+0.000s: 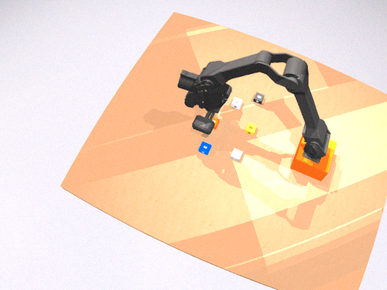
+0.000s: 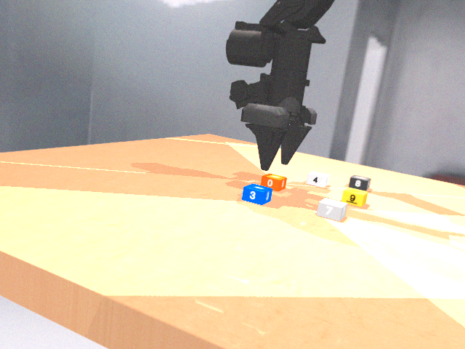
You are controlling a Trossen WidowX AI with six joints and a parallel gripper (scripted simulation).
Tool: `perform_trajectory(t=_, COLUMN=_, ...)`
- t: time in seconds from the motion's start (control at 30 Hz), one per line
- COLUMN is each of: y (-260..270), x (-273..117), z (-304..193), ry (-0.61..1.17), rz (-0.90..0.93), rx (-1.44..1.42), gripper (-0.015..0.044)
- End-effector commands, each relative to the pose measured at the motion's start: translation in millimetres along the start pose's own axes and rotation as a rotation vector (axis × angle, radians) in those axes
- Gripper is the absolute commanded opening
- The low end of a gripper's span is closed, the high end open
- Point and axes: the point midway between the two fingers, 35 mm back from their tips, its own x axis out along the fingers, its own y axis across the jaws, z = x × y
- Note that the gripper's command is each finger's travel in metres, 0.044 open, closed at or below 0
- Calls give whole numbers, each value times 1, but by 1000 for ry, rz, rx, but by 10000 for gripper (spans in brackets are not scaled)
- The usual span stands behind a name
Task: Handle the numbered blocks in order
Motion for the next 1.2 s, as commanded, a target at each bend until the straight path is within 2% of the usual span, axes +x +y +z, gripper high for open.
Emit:
perform_trajectory(t=0.0, y=0, x=-10, z=3, ry=-14, rz=-1, rx=-1, gripper=400)
perform_trajectory(t=0.07, y=0, x=-23, z=4, ry=-14, rz=-1, rx=-1, gripper=347)
perform_trajectory(t=0.2, y=0, x=-88, z=3, ry=-14, rz=-1, rx=-1, gripper=242)
perform_trajectory(t=0.37, y=0, x=-91, z=2, ry=-14, rz=-1, rx=-1, gripper=120)
perform_trajectory(t=0.63, y=3, x=-91, z=2, ry=-14, rz=-1, rx=-1, gripper=120)
perform_trajectory(t=0.87, y=100, x=-91, z=-19, ry=-12, rz=7, rx=-1, gripper=120)
perform_trajectory(t=1.07, y=102, x=-91, z=-20, ry=-12, rz=7, rx=-1, gripper=120)
perform_trajectory(t=1.17, y=103, x=-60, z=-17, ry=-13, rz=7, rx=-1, gripper=199)
